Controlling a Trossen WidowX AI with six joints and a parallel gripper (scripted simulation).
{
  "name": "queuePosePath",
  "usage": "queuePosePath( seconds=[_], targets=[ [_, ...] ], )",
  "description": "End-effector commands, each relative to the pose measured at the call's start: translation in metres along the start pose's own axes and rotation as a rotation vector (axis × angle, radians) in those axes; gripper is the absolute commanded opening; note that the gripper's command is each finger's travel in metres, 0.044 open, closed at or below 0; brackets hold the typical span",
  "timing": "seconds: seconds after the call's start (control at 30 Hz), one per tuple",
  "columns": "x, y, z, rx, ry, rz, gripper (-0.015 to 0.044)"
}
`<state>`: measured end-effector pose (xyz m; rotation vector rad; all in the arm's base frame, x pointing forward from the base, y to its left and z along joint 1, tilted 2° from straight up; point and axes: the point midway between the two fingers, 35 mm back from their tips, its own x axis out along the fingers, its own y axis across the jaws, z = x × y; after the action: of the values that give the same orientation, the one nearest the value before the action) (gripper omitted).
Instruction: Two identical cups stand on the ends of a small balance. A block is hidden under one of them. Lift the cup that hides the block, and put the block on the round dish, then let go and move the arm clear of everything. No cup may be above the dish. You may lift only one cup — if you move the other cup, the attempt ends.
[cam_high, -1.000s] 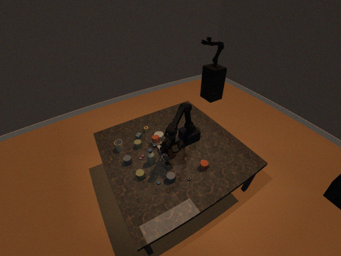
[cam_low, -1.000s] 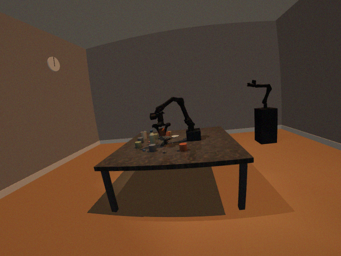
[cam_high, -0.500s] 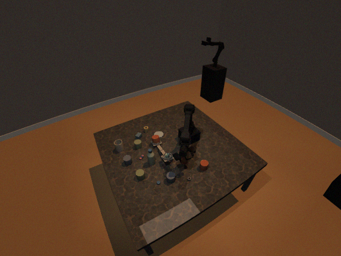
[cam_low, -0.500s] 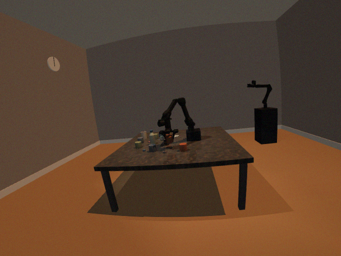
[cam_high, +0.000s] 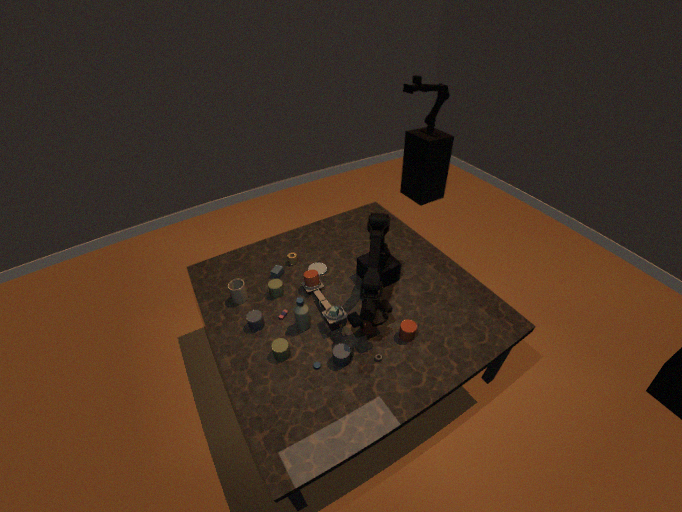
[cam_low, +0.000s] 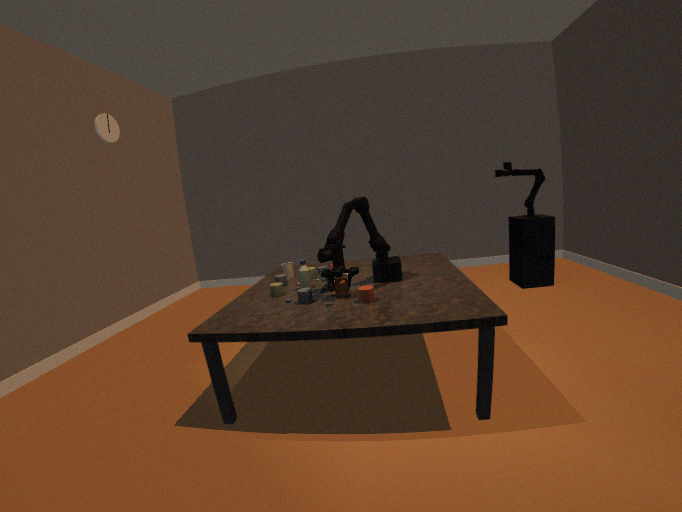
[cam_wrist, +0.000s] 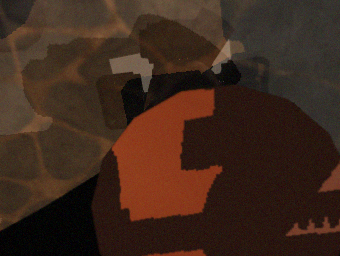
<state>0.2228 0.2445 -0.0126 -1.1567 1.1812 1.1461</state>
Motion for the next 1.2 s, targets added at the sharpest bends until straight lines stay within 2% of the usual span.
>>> queuePosePath(
  seconds=[0.0, 0.4, 0.9, 0.97, 1.07, 1.17],
  targets=[
    [0.002, -0.002, 0.001, 0.006, -0.007, -0.009, 0.0],
    [0.021, -0.002, 0.001, 0.006, -0.007, -0.009, 0.0],
    [0.015, -0.002, 0.002, 0.0, -0.009, -0.007, 0.0394],
    [0.003, -0.002, 0.003, 0.002, -0.009, -0.008, 0.044],
    [-0.036, -0.002, 0.002, 0.006, -0.008, -0.009, 0.044],
    [-0.039, -0.001, 0.001, 0.006, -0.008, -0.01, 0.044]
  ],
)
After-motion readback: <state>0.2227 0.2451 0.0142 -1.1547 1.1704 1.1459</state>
